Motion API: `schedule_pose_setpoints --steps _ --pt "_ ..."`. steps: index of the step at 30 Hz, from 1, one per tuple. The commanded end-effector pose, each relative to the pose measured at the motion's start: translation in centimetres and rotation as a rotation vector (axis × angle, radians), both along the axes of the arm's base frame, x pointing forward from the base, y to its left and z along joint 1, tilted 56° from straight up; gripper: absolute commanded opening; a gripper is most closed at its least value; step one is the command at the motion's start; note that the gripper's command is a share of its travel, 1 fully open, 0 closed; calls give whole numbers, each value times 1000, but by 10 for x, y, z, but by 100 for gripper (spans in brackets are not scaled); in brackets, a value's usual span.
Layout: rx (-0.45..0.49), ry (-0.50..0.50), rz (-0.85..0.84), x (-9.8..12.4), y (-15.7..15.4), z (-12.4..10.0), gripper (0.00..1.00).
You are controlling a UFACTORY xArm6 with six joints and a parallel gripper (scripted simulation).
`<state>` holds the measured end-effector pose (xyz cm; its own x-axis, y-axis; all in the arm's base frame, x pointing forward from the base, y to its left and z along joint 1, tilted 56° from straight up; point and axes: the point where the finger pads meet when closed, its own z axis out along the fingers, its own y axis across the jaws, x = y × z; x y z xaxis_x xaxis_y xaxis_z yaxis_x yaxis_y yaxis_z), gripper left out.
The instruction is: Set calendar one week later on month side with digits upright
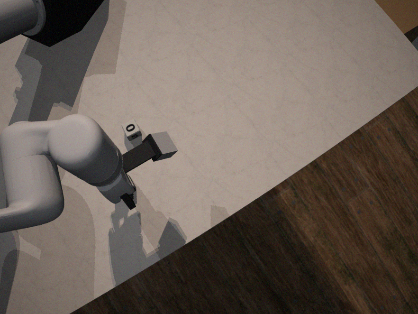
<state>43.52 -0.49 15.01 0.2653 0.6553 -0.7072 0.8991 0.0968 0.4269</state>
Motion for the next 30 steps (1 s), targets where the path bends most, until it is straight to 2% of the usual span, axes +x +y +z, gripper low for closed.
schedule_pose_setpoints --steps 1,18,30 --pt "1 -2 2 1 1 1 49" --pt "1 -2 2 1 0 0 49" --pt "1 -2 2 6 -11 -8 49"
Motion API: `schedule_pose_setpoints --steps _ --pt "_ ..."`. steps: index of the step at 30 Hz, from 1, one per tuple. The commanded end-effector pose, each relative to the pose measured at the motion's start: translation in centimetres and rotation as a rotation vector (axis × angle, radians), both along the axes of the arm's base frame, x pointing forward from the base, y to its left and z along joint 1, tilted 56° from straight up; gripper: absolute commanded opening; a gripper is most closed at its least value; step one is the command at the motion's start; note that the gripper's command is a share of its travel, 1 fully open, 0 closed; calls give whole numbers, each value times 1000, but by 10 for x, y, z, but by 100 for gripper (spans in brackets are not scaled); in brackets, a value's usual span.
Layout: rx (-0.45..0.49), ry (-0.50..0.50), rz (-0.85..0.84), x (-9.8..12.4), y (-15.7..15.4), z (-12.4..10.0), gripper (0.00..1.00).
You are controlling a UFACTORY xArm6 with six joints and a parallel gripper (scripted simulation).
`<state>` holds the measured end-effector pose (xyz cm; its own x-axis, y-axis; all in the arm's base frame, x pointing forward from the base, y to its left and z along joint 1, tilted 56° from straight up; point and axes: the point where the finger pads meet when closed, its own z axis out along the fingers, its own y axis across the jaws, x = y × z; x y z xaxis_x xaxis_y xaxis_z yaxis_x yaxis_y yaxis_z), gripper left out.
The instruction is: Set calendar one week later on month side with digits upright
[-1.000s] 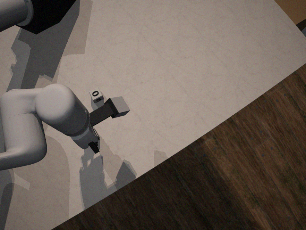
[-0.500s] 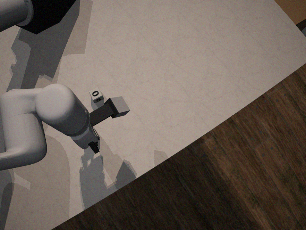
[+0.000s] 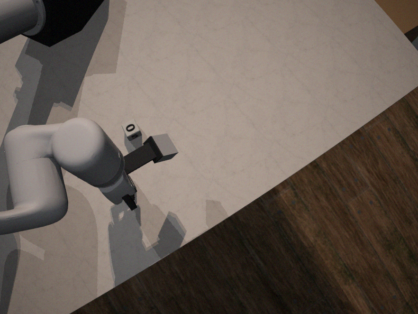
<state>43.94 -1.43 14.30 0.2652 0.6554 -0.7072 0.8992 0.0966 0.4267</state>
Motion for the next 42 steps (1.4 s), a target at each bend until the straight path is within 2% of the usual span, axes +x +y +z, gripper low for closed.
schedule_pose_setpoints --steps 1,12,42 --pt "1 -2 2 2 -2 -1 49" --pt "1 -2 2 6 -11 -8 49" --pt "1 -2 2 6 -11 -8 49"
